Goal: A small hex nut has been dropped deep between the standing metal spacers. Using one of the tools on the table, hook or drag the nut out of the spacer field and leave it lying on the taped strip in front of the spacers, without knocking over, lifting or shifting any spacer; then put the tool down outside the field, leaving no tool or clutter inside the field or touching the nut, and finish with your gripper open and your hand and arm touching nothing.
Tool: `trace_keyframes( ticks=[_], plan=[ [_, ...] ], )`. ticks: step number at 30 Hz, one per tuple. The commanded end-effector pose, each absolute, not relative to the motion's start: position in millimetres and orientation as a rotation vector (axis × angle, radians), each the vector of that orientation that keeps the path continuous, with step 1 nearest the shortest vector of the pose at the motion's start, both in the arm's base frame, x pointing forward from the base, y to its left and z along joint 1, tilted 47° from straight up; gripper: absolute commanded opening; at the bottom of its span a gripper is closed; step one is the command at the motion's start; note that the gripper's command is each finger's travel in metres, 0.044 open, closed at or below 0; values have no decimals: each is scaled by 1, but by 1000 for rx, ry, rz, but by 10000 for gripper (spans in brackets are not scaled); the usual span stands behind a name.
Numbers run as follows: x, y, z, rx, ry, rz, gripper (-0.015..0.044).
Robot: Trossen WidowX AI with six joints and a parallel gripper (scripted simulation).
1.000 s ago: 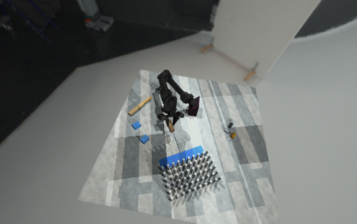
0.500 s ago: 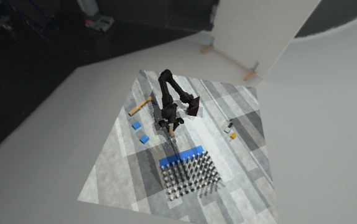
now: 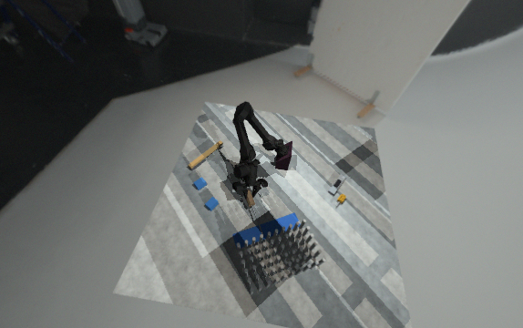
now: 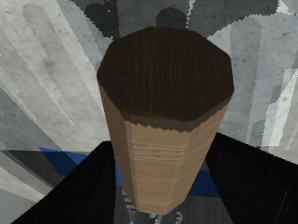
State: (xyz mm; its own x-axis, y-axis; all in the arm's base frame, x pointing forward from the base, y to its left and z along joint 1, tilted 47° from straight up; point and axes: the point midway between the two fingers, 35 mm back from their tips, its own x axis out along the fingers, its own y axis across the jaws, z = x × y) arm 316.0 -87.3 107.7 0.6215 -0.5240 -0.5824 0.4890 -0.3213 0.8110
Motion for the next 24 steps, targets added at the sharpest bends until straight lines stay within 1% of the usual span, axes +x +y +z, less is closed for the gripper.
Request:
trace_keyframes(
  ticks=[1,24],
  plan=[
    [312,-100,97,1597,-28,-999,0],
    [320,-98,93,1596,-30,-997,0]
  ],
)
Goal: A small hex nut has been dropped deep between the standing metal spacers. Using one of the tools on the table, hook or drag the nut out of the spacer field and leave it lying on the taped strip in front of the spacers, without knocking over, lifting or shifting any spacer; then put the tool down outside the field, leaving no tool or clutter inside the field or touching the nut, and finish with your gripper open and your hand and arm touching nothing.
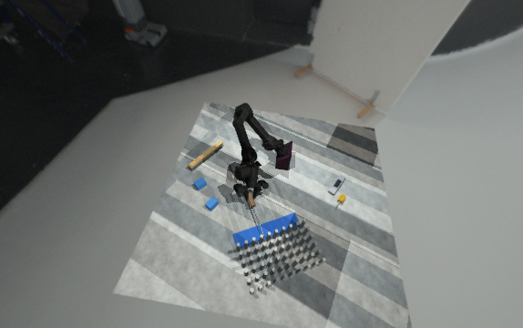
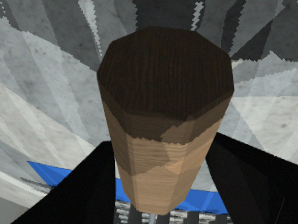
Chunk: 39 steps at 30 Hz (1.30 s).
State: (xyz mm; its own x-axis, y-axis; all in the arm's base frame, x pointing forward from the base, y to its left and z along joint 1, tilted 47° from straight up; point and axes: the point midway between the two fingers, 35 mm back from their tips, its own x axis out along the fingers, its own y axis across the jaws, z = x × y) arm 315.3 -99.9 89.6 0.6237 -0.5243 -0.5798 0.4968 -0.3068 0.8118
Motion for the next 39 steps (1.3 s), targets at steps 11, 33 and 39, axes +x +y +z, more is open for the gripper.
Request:
trace_keyframes(
  ticks=[11,33,39],
  plan=[
    [325,-96,91,1597,-32,-997,0],
    [335,-91,88,1598,-33,-996,0],
    [338,-89,87,1599,-33,-996,0]
  ],
)
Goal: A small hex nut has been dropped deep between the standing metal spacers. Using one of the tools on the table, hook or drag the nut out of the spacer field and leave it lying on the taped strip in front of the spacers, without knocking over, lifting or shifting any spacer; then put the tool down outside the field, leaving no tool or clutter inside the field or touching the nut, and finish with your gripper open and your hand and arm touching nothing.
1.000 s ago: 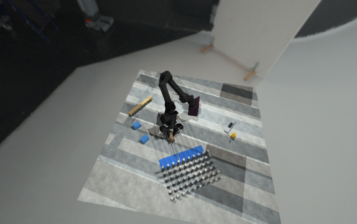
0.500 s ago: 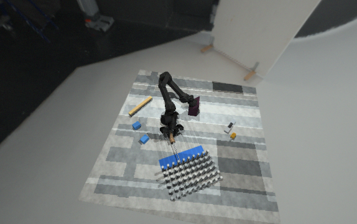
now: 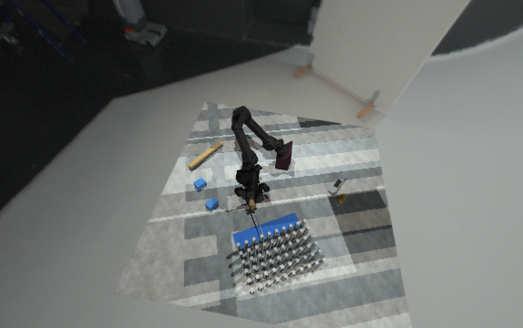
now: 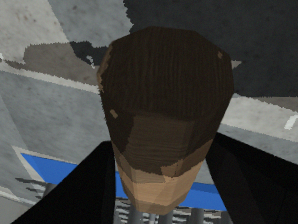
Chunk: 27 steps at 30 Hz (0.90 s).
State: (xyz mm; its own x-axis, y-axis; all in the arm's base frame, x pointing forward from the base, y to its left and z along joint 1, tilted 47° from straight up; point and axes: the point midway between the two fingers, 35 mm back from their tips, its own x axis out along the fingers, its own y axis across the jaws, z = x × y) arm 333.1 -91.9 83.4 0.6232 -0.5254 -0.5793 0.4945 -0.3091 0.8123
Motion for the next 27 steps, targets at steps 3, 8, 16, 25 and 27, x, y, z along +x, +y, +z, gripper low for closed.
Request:
trace_keyframes(
  ticks=[3,8,16,25,27],
  plan=[
    [339,-89,87,1599,-34,-996,0],
    [342,-87,86,1599,-34,-996,0],
    [346,-85,84,1600,-34,-996,0],
    [350,-83,83,1600,-34,-996,0],
    [351,-83,82,1600,-34,-996,0]
  ],
)
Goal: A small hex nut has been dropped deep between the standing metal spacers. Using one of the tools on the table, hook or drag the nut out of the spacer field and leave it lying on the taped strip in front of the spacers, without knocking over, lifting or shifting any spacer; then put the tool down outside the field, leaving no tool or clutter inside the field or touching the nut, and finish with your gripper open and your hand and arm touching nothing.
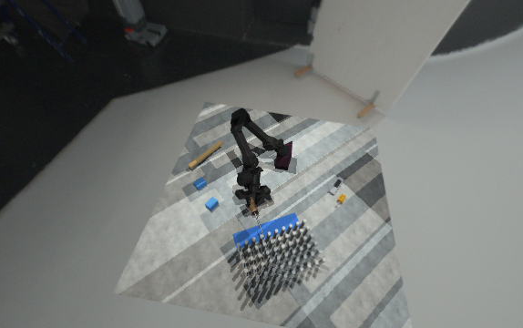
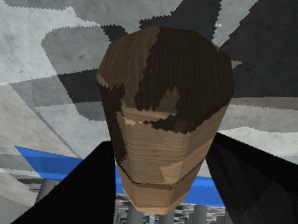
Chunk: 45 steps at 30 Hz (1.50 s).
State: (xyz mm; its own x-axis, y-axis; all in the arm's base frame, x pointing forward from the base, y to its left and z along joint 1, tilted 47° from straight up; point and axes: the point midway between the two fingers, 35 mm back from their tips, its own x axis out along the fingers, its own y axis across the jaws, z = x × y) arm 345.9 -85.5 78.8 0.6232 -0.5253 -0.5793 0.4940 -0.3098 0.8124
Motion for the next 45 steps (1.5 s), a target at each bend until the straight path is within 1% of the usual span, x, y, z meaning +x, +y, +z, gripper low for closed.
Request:
trace_keyframes(
  ticks=[1,45],
  plan=[
    [351,-82,82,1600,-34,-996,0],
    [373,-71,74,1602,-34,-995,0]
  ],
)
